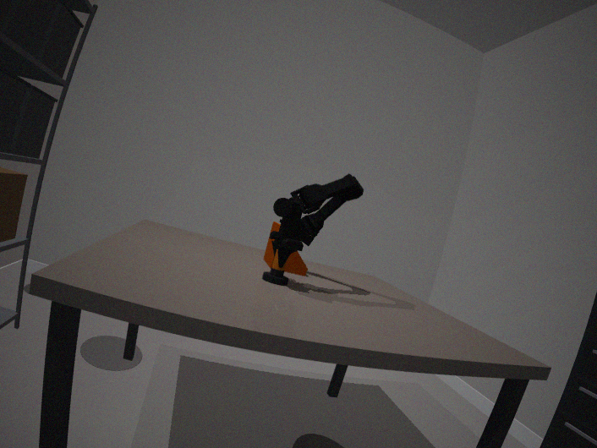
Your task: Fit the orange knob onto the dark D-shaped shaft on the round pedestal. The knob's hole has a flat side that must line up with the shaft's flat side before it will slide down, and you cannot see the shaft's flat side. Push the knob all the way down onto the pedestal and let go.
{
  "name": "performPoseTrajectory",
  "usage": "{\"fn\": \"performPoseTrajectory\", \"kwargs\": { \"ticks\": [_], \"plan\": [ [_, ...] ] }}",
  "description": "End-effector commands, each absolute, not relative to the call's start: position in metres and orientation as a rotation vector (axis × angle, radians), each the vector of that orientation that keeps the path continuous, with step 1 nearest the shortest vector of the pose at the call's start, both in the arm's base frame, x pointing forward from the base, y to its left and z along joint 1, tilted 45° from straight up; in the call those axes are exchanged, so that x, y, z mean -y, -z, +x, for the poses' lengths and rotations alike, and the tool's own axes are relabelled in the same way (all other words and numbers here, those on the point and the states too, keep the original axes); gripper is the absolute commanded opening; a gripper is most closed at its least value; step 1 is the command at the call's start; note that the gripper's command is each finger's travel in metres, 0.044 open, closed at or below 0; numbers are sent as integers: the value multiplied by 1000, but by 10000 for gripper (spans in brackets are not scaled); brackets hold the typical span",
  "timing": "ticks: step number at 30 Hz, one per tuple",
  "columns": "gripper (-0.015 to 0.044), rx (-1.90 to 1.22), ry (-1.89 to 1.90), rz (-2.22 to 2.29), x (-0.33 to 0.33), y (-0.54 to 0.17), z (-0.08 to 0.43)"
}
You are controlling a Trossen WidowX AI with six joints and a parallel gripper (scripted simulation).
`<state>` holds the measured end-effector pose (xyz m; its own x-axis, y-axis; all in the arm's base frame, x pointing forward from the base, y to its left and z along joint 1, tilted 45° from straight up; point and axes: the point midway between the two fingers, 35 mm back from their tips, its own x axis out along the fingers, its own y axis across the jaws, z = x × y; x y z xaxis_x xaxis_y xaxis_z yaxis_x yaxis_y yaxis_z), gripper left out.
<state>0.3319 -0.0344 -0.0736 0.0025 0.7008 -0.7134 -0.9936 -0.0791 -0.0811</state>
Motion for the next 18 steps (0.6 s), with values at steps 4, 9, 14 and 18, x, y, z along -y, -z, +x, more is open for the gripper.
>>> {"fn": "performPoseTrajectory", "kwargs": {
  "ticks": [4,9,14,18],
  "plan": [
    [26,-536,-1522,-712,35,73,332],
    [157,-536,-1522,-712,35,73,332],
    [289,-536,-1522,-712,35,73,332],
    [394,-536,-1522,-712,35,73,332]
  ]
}}
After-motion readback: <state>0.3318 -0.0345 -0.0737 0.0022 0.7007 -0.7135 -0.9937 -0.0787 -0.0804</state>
